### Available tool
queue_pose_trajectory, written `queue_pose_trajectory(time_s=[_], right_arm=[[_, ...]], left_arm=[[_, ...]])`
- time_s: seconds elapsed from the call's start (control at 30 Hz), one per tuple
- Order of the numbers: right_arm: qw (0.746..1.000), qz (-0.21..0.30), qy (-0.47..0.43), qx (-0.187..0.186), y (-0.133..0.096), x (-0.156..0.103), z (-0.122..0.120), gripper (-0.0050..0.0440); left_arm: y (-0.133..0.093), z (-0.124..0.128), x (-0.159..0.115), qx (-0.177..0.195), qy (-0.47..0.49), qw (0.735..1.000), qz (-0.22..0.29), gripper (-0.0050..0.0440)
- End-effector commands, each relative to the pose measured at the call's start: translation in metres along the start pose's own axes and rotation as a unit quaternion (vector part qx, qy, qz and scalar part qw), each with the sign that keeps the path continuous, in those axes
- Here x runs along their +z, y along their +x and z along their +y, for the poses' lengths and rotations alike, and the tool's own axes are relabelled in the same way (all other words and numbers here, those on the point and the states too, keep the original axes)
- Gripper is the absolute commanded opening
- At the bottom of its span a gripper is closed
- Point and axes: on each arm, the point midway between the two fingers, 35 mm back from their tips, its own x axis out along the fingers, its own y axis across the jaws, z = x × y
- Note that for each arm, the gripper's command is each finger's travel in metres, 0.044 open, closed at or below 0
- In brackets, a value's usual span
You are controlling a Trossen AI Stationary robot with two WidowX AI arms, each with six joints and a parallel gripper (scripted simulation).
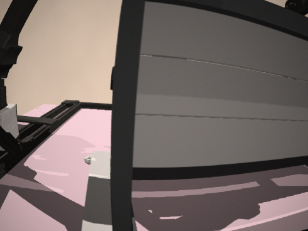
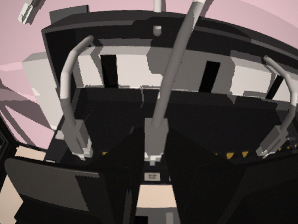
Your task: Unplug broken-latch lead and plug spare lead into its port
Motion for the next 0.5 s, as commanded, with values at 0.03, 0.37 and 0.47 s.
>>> queue_pose_trajectory(time_s=[0.03, 0.37, 0.47], right_arm=[[1.0, 0.0, 0.0, 0.0, 0.0, 0.0, 0.0, 0.0176], [1.0, 0.0, 0.0, 0.0, 0.0, 0.0, 0.0, 0.0176], [1.0, 0.0, 0.0, 0.0, 0.0, 0.0, 0.0, 0.0176]], left_arm=[[0.0046, -0.0005, -0.0136, 0.0, 0.012, 1.0, 0.012, 0.0054], [0.0061, -0.0005, -0.0174, 0.0, 0.012, 1.0, 0.012, 0.0054], [0.0061, -0.0005, -0.0174, 0.0, 0.012, 1.0, 0.012, 0.0054]])
